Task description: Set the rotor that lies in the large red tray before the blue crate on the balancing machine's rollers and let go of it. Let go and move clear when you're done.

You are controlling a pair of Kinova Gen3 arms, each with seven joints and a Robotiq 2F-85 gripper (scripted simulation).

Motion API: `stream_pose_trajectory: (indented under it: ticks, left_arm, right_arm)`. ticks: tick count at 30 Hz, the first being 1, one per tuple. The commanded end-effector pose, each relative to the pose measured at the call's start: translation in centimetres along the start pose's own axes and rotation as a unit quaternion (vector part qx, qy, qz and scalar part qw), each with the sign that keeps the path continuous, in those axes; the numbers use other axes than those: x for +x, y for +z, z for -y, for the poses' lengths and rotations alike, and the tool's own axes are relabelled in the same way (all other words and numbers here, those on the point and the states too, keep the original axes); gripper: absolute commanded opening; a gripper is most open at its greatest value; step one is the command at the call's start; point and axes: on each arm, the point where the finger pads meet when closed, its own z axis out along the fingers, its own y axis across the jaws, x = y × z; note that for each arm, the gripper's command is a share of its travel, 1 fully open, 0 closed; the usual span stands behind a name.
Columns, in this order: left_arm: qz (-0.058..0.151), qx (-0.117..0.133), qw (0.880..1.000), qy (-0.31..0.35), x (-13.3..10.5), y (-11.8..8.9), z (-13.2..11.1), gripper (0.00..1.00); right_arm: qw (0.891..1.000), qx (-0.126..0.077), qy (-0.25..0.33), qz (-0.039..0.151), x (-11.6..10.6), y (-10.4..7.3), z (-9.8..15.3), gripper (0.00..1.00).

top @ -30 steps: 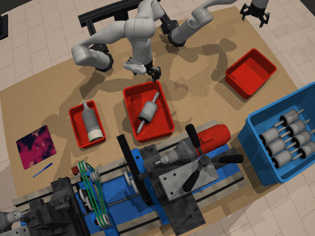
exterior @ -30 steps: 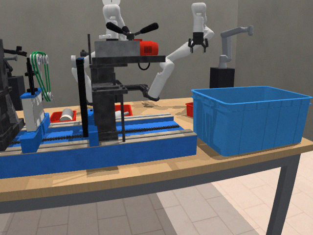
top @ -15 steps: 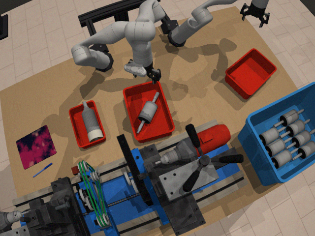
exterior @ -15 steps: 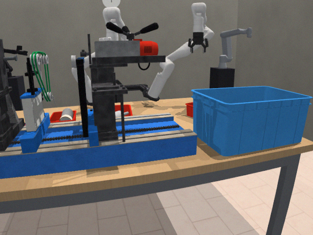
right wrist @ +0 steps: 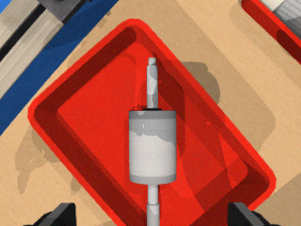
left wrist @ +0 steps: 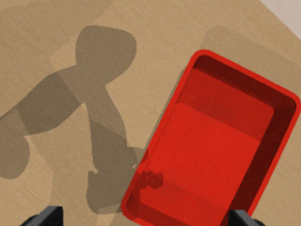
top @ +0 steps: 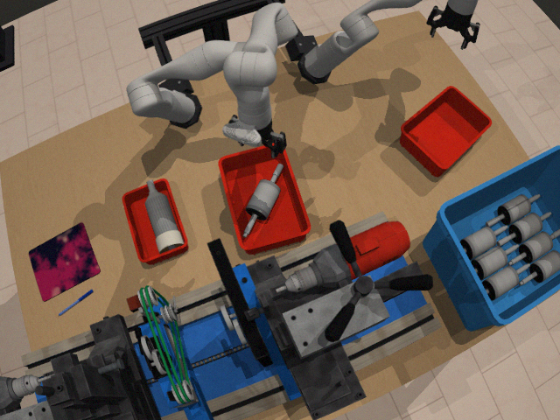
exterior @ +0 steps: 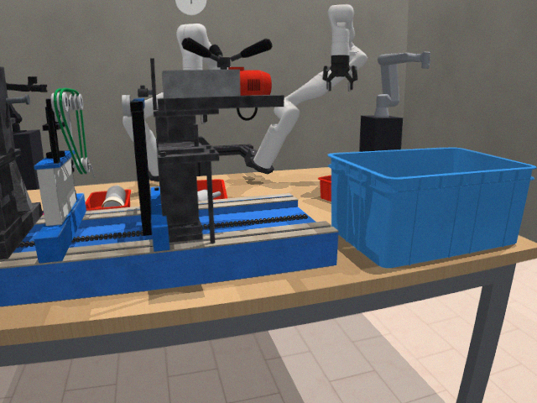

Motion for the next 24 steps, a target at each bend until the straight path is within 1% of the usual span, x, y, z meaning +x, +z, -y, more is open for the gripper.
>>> stream_pose_trajectory:
  ticks: [1, 3, 18, 20, 24]
  left_arm:
    - [0.0, 0.0, 1.0, 0.0, 0.0, 0.0, 0.0, 1.0]
    - [0.0, 0.0, 1.0, 0.0, 0.0, 0.0, 0.0, 1.0]
    - [0.0, 0.0, 1.0, 0.0, 0.0, 0.0, 0.0, 1.0]
    - [0.0, 0.0, 1.0, 0.0, 0.0, 0.0, 0.0, 1.0]
    - [0.0, 0.0, 1.0, 0.0, 0.0, 0.0, 0.0, 1.0]
  right_arm:
    - [1.0, 0.001, 0.0, 0.0, 0.0, 1.6, 0.0, 0.946]
    - [1.0, 0.001, 0.0, 0.0, 0.0, 1.6, 0.0, 0.946]
    - [1.0, 0.001, 0.0, 0.0, 0.0, 8.8, 0.0, 0.946]
    - [1.0, 0.001, 0.0, 0.0, 0.0, 8.8, 0.0, 0.946]
    - [1.0, 0.001, 0.0, 0.0, 0.0, 10.8, 0.0, 0.946]
